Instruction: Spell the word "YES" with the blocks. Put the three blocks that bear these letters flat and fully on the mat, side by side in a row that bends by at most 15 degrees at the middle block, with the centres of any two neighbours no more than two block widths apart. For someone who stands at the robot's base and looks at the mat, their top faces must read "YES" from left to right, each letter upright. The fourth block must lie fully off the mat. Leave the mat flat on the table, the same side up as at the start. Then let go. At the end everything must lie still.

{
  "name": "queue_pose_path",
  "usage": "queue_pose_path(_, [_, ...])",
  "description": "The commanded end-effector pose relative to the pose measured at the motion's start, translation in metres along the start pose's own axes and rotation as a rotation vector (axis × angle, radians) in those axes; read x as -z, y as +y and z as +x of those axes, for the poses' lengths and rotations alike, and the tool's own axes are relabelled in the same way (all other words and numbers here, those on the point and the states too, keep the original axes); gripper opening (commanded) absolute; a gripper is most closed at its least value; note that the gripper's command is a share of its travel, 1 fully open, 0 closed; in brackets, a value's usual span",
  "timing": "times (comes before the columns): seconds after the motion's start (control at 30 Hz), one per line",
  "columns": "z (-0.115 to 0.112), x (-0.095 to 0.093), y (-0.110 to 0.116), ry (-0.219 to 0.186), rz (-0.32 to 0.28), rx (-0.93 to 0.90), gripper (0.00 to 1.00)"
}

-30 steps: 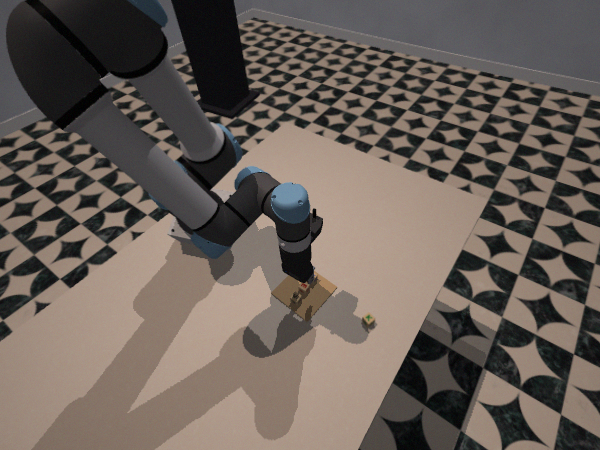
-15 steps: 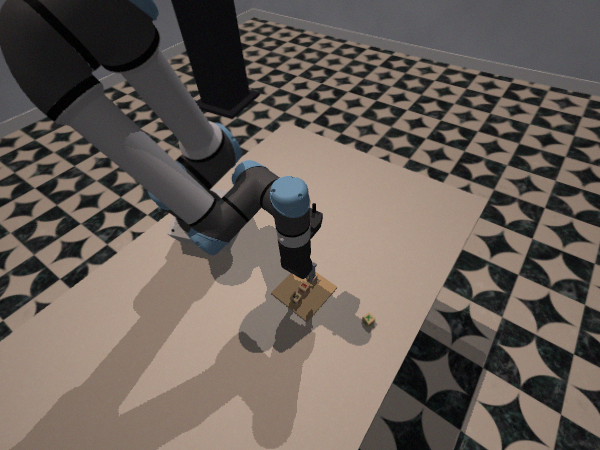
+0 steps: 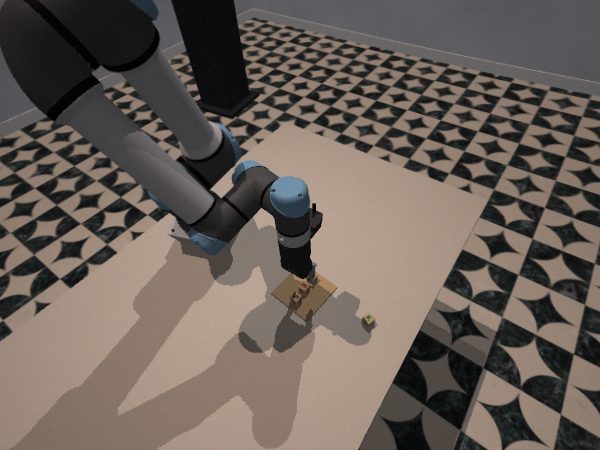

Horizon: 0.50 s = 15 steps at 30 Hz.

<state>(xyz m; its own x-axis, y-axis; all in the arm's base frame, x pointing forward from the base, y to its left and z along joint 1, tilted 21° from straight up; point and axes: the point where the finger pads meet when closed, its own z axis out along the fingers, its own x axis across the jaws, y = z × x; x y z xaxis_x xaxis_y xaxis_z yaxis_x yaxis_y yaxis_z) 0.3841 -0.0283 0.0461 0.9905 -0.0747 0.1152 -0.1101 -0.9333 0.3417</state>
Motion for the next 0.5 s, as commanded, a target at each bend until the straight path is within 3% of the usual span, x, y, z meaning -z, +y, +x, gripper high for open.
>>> queue_pose_path(0.0, [0.000,0.001,0.000,0.002,-0.001,-0.001,1.00])
queue_pose_path(0.2, [0.002,0.009,0.000,0.006,-0.002,-0.001,1.00])
queue_pose_path(0.47, [0.002,0.039,0.001,0.006,-0.002,-0.001,1.00])
